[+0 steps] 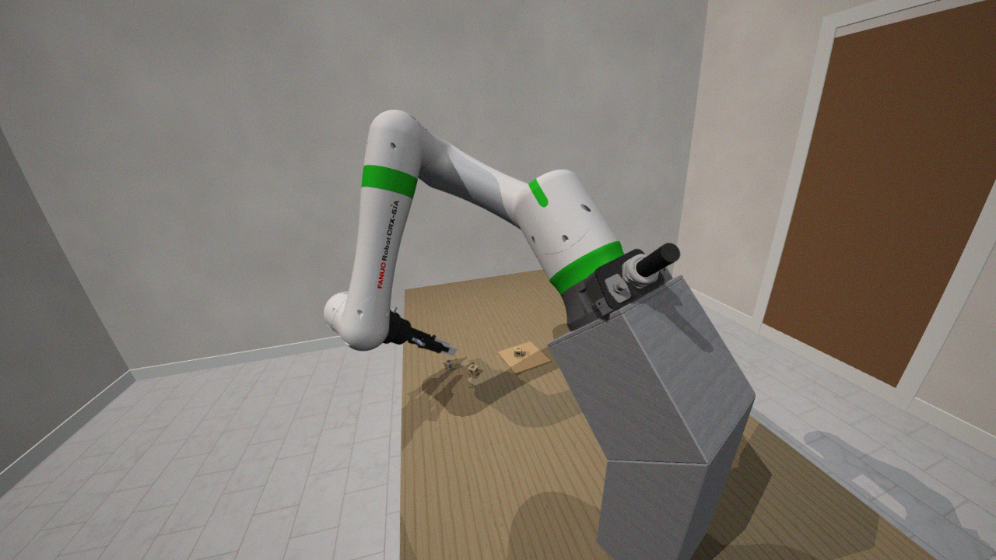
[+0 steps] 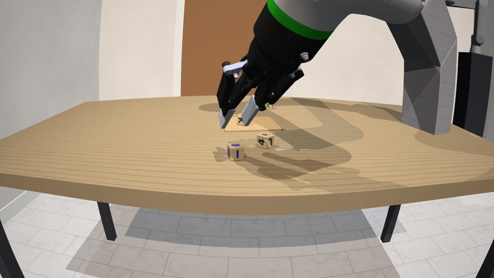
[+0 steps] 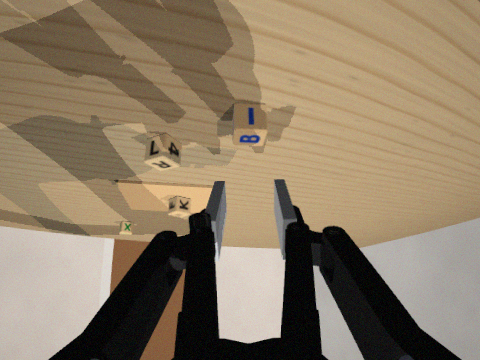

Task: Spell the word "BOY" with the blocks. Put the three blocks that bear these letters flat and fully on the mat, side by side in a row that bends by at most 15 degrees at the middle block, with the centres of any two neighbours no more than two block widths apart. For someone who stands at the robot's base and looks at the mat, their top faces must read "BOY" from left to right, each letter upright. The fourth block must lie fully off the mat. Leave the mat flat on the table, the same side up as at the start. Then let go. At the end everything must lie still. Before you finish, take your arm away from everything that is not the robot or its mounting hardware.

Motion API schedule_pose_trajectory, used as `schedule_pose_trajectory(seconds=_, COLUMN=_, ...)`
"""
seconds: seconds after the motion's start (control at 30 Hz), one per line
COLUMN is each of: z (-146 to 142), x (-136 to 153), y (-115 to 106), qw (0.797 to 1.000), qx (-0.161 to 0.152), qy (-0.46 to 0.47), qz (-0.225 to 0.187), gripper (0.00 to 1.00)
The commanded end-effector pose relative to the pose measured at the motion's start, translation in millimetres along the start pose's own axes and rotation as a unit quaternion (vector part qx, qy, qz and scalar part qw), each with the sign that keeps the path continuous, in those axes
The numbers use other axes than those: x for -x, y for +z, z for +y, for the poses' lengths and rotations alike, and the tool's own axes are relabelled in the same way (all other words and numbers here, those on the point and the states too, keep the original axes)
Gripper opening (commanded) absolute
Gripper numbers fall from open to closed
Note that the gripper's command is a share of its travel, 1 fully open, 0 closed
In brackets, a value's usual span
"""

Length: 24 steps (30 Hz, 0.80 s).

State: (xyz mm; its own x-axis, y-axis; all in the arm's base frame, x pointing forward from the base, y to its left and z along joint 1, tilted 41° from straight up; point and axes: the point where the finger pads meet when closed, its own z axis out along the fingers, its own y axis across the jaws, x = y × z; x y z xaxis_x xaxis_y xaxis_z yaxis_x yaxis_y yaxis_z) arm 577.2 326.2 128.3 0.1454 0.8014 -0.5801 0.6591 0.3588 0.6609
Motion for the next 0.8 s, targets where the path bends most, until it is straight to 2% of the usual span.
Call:
schedule_pose_trajectory(seconds=0.0, z=1, x=6, y=-1, qw=0.998, qx=0.002, qy=-0.001, qz=0.070, gripper=0.25)
schedule_pose_trajectory(seconds=0.3, z=0, x=15, y=-3, qw=0.982, qx=0.001, qy=-0.001, qz=0.189, gripper=0.25)
schedule_pose_trajectory(seconds=0.37, z=0, x=15, y=-3, qw=0.982, qx=0.001, qy=-0.001, qz=0.189, gripper=0.25)
schedule_pose_trajectory(seconds=0.4, z=0, x=18, y=-4, qw=0.974, qx=0.000, qy=-0.002, qz=0.228, gripper=0.25)
schedule_pose_trajectory(seconds=0.57, z=0, x=23, y=-6, qw=0.961, qx=0.002, qy=-0.002, qz=0.277, gripper=0.25)
schedule_pose_trajectory(seconds=0.63, z=-2, x=24, y=-6, qw=0.950, qx=-0.002, qy=-0.003, qz=0.311, gripper=0.25)
schedule_pose_trajectory(seconds=0.77, z=-1, x=28, y=-8, qw=0.936, qx=0.002, qy=-0.002, qz=0.351, gripper=0.25)
